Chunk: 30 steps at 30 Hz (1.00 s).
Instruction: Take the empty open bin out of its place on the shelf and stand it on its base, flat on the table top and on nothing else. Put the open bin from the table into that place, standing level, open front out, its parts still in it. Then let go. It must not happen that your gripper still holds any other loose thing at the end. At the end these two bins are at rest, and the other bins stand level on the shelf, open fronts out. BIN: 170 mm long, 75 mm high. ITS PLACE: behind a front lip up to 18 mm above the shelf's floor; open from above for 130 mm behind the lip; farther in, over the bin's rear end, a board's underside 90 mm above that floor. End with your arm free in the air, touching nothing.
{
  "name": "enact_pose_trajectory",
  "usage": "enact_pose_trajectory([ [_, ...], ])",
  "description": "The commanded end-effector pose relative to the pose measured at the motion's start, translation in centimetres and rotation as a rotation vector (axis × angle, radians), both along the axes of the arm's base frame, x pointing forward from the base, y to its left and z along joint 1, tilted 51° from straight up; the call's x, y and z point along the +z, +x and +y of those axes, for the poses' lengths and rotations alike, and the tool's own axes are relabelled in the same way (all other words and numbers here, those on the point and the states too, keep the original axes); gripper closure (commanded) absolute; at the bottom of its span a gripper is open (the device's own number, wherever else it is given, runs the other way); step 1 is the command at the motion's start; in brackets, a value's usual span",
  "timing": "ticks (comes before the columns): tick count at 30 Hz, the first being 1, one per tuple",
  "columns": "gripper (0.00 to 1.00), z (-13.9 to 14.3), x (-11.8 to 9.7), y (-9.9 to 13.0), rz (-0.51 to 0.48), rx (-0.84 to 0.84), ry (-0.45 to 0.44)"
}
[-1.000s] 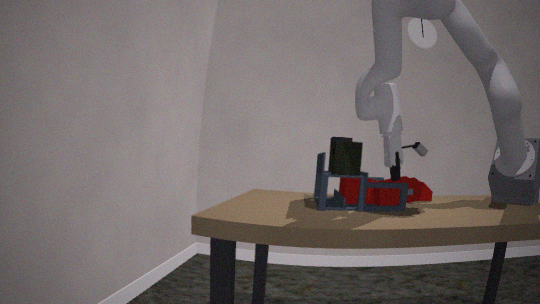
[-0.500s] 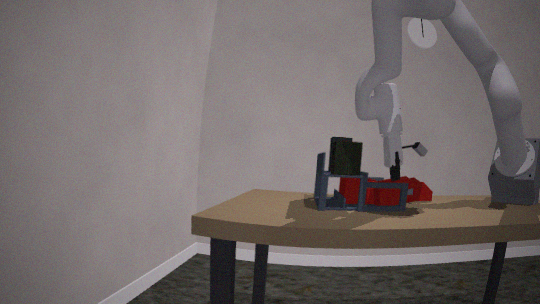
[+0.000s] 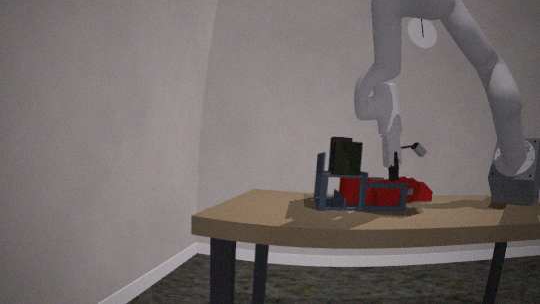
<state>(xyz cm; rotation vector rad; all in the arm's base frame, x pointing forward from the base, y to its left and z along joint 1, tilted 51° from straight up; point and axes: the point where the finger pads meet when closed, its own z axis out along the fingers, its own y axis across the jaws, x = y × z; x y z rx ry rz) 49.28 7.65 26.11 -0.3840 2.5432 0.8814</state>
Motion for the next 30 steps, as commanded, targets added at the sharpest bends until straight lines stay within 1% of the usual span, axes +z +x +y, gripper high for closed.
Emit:
enact_pose_trajectory([
  [1,1.0,0.0,0.18,0.27,-0.005,-0.003,0.002],
  [30,1.0,0.1,0.64,1.1,-0.021,-0.014,0.01],
])
